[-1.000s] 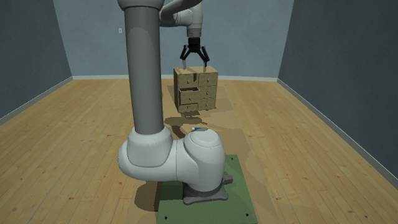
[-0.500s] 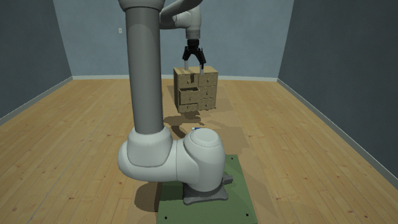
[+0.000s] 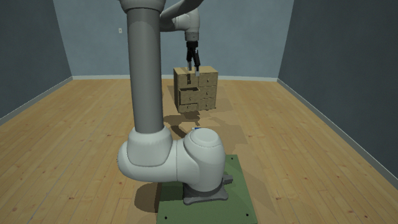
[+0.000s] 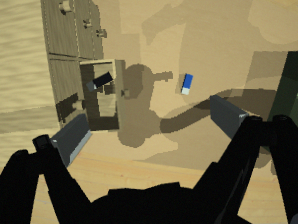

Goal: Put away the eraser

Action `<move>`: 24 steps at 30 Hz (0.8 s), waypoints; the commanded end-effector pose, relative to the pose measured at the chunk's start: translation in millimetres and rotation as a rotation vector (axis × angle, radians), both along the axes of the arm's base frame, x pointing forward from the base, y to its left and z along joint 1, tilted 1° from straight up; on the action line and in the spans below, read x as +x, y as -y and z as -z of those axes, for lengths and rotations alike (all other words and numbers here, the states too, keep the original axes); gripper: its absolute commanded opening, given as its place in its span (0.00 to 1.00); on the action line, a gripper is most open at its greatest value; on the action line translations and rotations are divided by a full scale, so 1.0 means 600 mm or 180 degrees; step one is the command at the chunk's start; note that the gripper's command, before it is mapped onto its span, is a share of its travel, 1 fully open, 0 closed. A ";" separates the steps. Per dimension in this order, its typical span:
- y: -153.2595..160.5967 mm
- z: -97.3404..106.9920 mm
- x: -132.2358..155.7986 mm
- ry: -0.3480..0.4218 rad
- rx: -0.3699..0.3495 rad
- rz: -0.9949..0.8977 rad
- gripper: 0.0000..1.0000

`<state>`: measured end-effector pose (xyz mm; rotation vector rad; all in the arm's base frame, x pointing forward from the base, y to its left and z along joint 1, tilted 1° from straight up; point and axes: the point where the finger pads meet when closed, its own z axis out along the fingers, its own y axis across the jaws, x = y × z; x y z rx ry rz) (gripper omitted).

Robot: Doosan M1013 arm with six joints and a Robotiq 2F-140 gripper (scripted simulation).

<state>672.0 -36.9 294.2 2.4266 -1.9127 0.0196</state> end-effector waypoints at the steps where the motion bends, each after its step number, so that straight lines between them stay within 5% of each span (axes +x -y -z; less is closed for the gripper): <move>1: -0.001 0.008 0.008 -0.0001 -0.0031 0.0472 1.00; 24: -0.007 0.042 0.042 0.0007 -0.0108 0.2419 1.00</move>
